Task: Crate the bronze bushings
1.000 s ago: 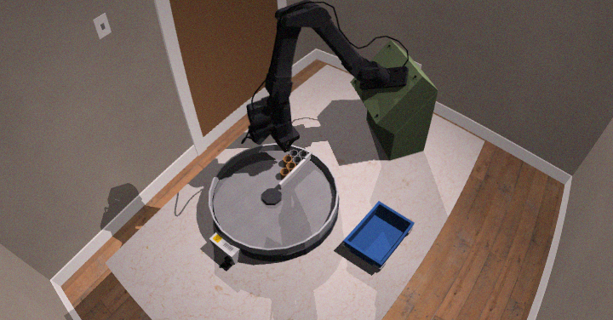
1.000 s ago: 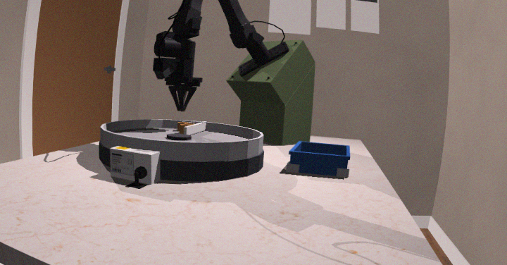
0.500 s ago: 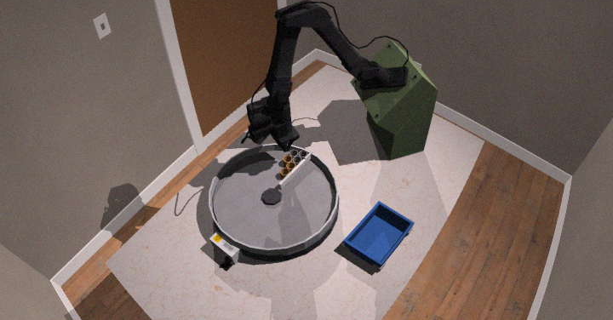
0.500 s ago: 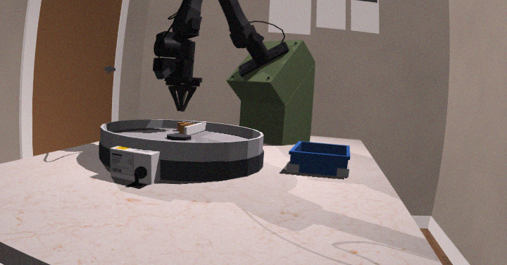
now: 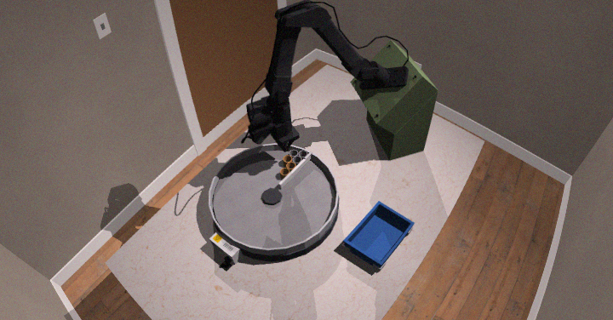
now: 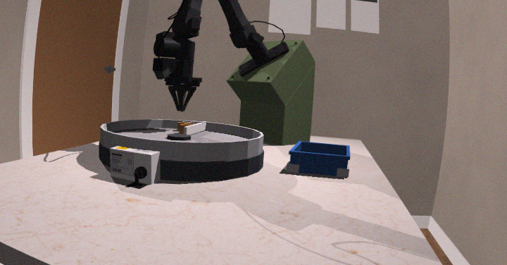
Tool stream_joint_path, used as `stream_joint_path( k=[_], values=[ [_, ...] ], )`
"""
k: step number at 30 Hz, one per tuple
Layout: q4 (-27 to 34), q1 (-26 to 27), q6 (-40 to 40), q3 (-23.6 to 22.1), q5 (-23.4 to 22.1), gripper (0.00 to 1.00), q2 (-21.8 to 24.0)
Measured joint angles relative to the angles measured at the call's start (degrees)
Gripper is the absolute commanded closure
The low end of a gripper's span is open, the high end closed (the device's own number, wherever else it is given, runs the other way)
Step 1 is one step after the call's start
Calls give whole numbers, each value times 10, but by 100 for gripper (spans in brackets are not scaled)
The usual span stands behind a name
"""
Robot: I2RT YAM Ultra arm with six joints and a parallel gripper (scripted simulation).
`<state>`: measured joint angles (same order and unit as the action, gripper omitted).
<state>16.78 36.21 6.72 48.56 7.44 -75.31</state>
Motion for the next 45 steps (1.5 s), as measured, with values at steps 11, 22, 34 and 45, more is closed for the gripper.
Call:
stream_joint_path(
  k=[11, 22, 34, 45],
  values=[
    [0, 0, 0, 0, 0, 87, 0],
    [0, 0, 0, 0, 0, 87, 0],
    [-32, 6, 4, 0, -3, 87, -47],
    [-51, 7, 4, 0, -5, 87, -55]
  ],
)
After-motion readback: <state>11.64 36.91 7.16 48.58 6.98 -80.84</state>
